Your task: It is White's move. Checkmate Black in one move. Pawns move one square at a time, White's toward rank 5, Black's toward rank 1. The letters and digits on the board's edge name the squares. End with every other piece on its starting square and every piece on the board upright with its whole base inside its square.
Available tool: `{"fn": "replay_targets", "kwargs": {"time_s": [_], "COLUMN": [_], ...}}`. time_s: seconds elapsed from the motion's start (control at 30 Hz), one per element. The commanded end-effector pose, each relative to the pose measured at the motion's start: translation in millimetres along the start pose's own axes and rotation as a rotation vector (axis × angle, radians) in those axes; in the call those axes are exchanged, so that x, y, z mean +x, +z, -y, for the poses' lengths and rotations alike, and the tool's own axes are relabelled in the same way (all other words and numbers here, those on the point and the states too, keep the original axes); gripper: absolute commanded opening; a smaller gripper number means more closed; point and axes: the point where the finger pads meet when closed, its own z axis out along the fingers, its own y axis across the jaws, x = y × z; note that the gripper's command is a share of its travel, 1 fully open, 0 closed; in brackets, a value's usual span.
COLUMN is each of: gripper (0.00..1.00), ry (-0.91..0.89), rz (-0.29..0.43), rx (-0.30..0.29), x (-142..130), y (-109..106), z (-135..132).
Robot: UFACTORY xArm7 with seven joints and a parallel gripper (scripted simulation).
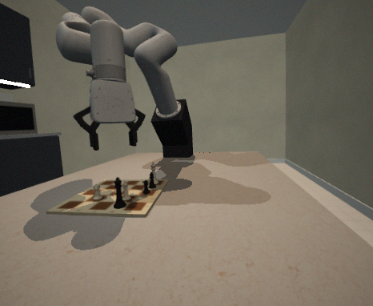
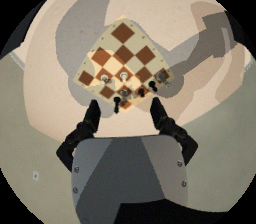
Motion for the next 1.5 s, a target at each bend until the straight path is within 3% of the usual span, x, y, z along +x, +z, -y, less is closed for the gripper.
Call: {"fn": "replay_targets", "kwargs": {"time_s": [0.0,0.3,0.53,1.47], "gripper": [1.00,1.00,1.00,1.00], "ry": [0.000,0.000,0.000,0.000], "rz": [0.001,0.001,0.001,0.001], "rx": [0.002,0.002,0.002,0.002], "x": [-0.3,-0.3,-0.3,-0.3], "y": [-14.6,-52.1,-64.4,-66.9], "z": [0.6,0.5,0.5,0.5]}}
